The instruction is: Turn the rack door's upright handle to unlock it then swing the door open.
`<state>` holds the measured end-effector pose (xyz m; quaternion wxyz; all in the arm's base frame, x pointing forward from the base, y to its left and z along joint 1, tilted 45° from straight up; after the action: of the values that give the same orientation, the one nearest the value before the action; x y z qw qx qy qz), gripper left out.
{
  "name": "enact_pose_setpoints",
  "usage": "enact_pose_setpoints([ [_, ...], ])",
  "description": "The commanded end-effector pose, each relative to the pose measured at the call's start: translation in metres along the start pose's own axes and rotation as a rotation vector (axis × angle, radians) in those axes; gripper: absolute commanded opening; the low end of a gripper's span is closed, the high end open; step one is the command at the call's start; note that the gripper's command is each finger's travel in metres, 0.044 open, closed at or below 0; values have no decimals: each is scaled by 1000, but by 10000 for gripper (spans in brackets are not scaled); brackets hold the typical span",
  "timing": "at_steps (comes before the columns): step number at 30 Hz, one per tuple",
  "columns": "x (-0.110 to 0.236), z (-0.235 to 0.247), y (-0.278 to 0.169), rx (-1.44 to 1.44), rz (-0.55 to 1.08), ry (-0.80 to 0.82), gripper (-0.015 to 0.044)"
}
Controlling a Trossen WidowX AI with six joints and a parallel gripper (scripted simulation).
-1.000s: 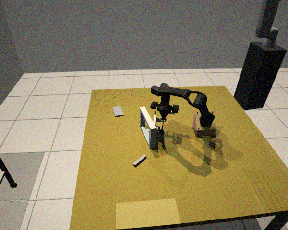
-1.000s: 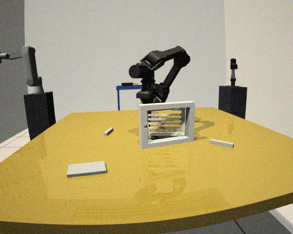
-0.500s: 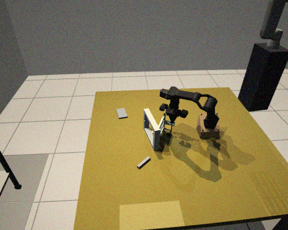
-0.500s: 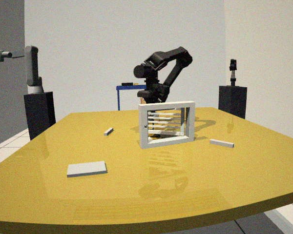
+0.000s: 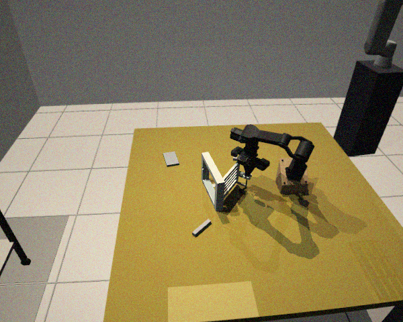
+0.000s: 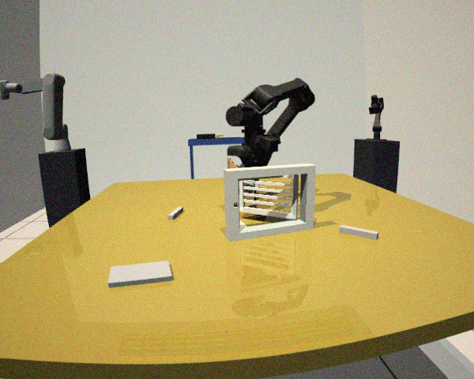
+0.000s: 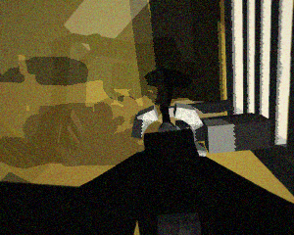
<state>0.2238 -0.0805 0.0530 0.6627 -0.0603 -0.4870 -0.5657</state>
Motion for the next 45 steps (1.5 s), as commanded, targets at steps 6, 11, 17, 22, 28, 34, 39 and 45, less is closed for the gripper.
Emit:
enact_pose_setpoints([
  [6, 0, 25, 5, -151, -3, -1, 14],
  [11, 0, 37, 8, -224, -3, 0, 14],
  [17, 0, 51, 13, -312, -3, 1, 14],
  [22, 0, 62, 19, -385, -3, 2, 14],
  [28, 0, 74, 26, -470, -3, 2, 14],
  [34, 0, 85, 33, -548, -3, 3, 14],
  [39, 0, 94, 40, -613, -3, 3, 14],
  [45, 1, 103, 49, -686, -3, 4, 14],
])
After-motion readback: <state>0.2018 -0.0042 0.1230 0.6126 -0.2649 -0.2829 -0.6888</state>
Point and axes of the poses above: the point midway between the two fingers, 35 mm back from their tips, its own x axis back along the fingers, its own z axis across the jaws, y = z × x, the point moved 1 cm from there along x, back along the fingers, and after that the axes turned 2 degrees about -x, right-handed, at the moved point
